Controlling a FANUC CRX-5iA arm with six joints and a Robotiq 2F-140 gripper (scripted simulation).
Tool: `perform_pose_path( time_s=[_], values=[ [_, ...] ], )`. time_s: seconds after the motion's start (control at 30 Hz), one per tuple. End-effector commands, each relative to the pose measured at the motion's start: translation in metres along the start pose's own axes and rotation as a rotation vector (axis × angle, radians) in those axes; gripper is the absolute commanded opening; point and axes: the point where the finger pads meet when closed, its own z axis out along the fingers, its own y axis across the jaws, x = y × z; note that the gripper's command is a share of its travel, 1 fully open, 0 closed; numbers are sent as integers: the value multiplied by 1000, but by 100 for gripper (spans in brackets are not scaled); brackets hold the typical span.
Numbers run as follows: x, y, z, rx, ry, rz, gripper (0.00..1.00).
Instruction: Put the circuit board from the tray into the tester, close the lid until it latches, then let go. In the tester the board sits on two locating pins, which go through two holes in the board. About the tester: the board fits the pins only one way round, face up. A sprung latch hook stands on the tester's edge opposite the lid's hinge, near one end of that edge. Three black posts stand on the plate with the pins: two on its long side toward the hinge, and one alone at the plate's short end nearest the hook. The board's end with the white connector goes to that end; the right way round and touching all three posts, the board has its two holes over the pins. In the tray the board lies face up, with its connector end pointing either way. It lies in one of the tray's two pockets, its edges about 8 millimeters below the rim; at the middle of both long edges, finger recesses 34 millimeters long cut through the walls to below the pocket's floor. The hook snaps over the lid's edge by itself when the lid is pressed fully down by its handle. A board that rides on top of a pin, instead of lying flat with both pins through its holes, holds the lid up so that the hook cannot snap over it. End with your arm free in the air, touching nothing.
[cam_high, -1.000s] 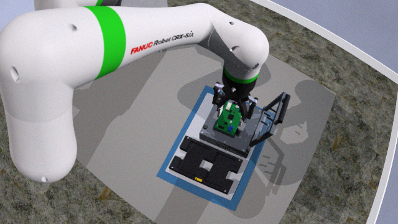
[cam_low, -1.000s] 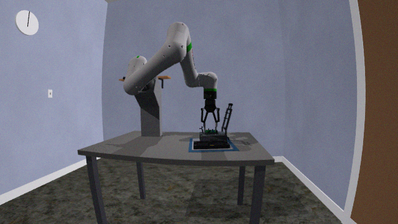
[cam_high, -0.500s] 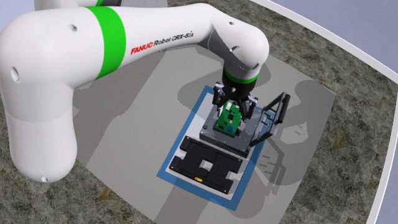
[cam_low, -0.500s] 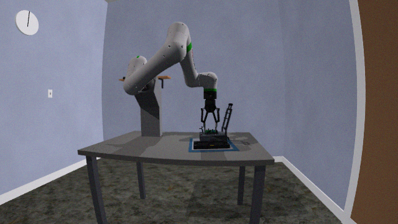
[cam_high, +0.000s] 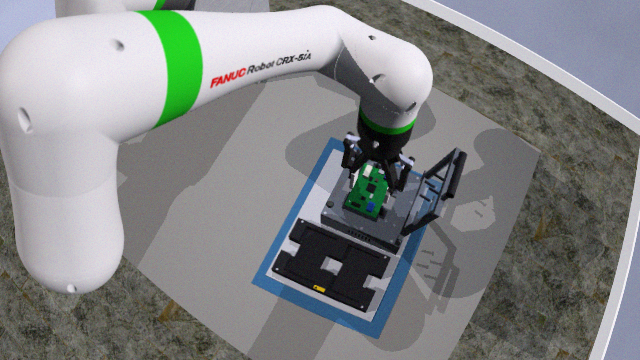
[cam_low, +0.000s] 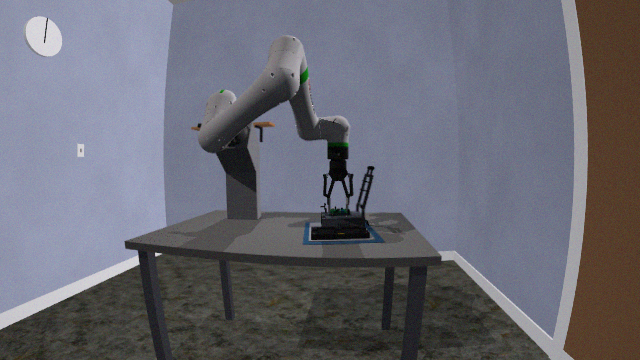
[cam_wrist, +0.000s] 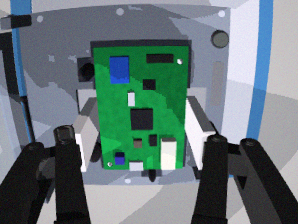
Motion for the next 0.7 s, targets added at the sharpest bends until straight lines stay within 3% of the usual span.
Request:
perform_pose_path(
  time_s=[0.0,0.57,0.6,0.67],
  values=[
    [0,0,0,0,0,0,46],
    [0,0,3,0,0,0,46],
    [0,0,3,0,0,0,58],
    [0,0,3,0,0,0,58]
  ],
)
